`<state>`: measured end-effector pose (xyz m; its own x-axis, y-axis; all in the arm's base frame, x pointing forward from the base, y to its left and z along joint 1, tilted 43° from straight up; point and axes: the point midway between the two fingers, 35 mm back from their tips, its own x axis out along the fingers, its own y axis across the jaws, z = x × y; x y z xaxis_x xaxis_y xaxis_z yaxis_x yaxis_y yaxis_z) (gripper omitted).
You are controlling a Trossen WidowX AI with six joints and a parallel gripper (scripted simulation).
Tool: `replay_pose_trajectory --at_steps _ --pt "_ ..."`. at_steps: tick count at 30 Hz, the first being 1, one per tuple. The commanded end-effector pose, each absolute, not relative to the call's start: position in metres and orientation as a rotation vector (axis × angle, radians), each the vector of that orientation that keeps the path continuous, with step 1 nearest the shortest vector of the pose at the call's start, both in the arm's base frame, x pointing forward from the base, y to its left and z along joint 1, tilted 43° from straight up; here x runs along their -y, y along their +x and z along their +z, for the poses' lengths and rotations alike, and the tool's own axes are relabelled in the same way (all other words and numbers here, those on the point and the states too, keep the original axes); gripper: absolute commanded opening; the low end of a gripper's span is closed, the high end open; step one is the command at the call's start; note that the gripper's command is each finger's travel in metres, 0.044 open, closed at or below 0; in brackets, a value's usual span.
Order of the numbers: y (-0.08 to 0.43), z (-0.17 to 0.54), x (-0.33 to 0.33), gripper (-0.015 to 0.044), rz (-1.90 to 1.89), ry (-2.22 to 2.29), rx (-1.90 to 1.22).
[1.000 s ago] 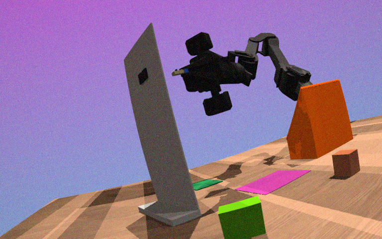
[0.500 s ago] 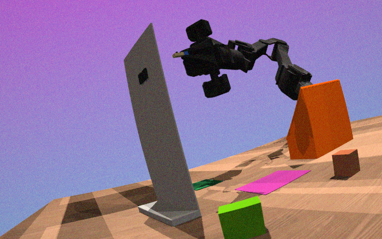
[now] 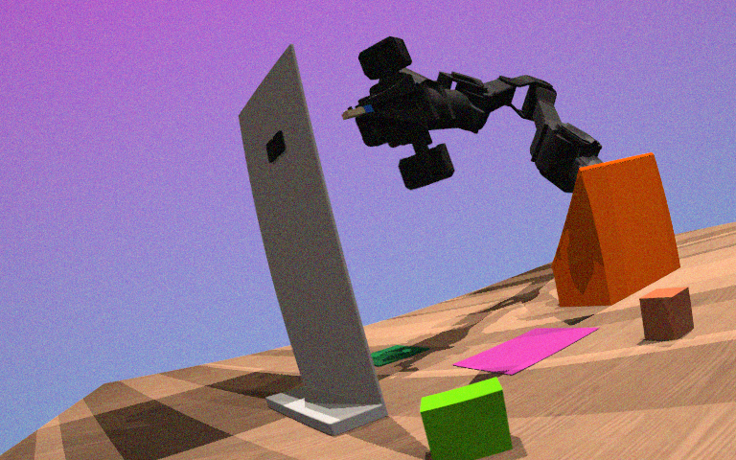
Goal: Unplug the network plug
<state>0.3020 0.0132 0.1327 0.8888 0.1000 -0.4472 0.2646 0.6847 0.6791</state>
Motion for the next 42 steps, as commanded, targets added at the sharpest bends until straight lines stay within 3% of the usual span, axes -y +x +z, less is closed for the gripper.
replay_pose_trajectory --at_steps 1,42 --pt "0.300 0.111 -0.007 0.0000 -0.161 0.778 -0.552" --pt "0.217 -0.037 0.045 0.0000 -0.606 0.349 -1.202"
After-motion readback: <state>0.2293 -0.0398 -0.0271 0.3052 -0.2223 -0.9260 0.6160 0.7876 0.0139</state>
